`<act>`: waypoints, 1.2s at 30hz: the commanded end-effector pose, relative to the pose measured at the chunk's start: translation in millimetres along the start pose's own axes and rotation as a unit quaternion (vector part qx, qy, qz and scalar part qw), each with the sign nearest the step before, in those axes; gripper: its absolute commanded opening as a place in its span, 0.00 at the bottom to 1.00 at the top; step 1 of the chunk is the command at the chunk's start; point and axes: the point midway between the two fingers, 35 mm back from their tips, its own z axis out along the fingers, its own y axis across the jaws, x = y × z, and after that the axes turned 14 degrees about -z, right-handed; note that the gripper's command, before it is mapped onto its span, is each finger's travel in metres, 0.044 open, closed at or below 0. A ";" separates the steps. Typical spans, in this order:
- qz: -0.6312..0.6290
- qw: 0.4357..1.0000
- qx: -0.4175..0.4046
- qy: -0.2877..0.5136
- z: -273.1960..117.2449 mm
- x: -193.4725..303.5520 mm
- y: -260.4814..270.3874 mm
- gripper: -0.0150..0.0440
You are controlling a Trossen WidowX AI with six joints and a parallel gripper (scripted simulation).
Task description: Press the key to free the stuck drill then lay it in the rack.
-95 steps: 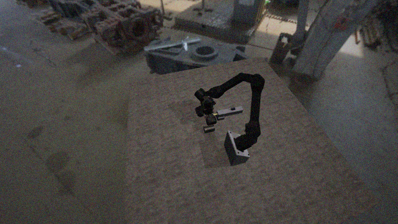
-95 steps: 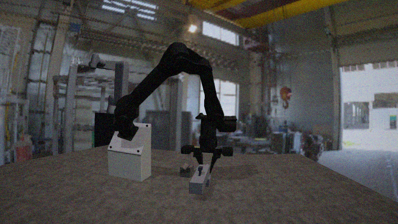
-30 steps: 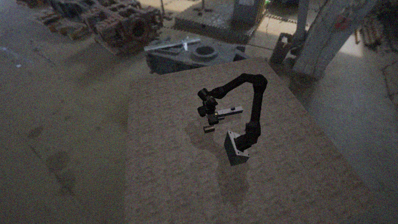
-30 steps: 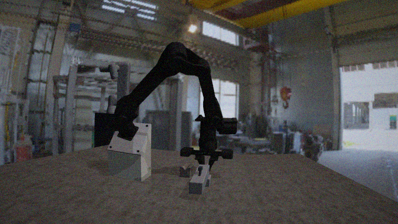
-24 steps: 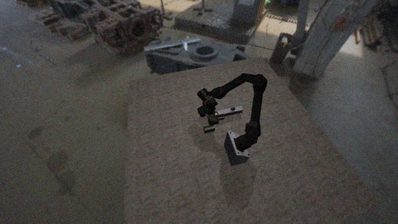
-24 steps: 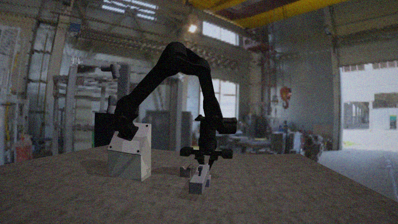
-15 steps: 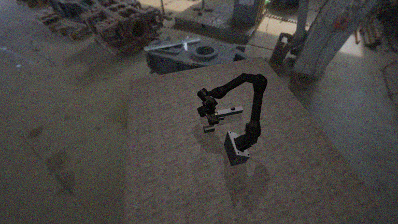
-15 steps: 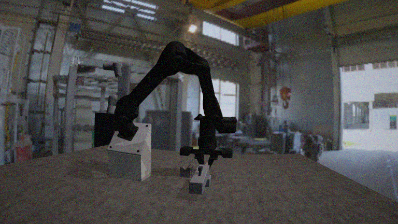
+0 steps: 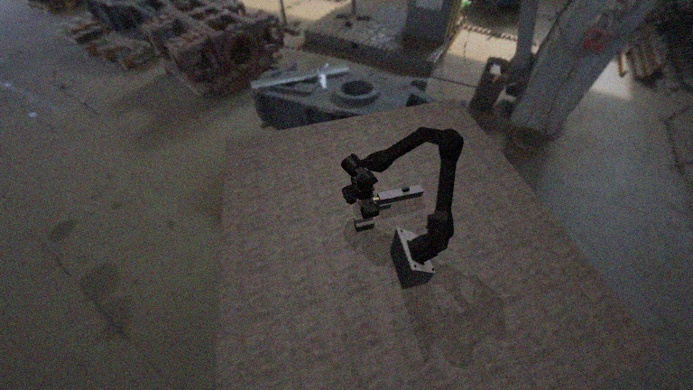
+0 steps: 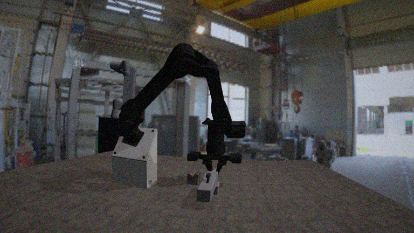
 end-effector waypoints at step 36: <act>0.002 1.000 0.000 -0.003 -3.2 -55.7 -14.7 0.25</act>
